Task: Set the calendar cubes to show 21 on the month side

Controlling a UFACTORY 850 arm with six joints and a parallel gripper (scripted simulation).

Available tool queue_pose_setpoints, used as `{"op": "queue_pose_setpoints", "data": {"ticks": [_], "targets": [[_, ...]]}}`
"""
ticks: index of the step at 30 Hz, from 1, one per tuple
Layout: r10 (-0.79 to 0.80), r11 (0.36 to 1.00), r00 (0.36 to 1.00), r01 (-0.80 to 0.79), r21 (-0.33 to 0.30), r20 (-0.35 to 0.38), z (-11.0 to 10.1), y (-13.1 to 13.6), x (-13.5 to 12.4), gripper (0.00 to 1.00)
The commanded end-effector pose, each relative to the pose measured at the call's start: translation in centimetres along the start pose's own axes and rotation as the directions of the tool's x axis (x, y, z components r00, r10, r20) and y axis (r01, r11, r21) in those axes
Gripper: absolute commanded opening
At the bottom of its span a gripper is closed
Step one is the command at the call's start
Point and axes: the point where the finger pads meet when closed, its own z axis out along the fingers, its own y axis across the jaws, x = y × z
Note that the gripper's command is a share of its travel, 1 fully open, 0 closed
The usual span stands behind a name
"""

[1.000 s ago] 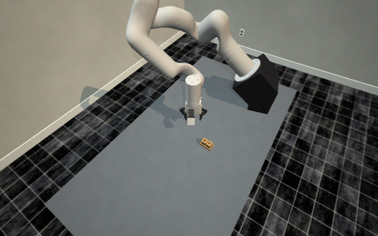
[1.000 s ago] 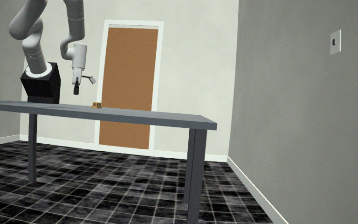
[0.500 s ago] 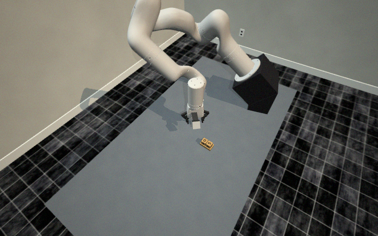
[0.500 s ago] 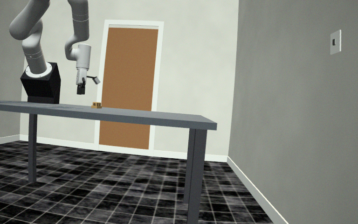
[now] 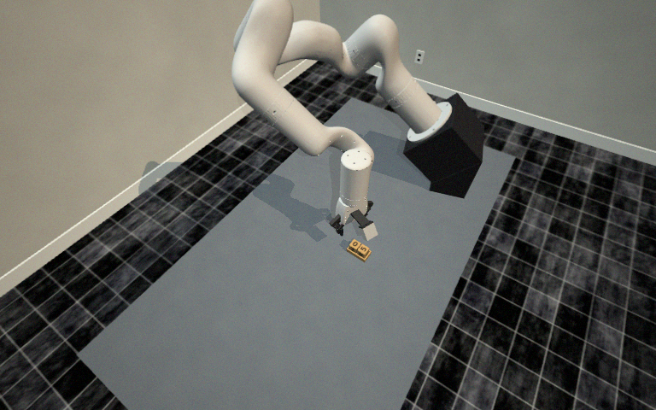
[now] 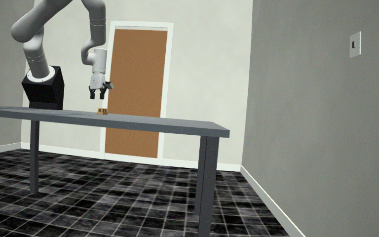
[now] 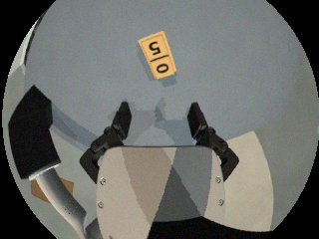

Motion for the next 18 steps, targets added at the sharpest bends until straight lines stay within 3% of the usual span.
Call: {"op": "queue_pose_setpoints", "data": {"ticks": [1, 9, 12, 13, 18], "targets": [[-0.155, 0.988, 0.988, 0.155, 0.016, 0.01, -0.5, -0.1, 3.0, 1.0], [-0.343, 0.939, 0.939, 0.343, 0.018, 0.005, -1.2, -0.7, 6.8, 1.0], [-0.358, 0.934, 0.934, 0.358, 0.018, 0.004, -1.3, -0.8, 7.1, 1.0], [-0.358, 0.934, 0.934, 0.358, 0.018, 0.004, -1.3, -0.8, 7.1, 0.49], [-0.358, 0.934, 0.934, 0.358, 0.018, 0.004, -1.3, -0.8, 7.1, 0.49]]}}
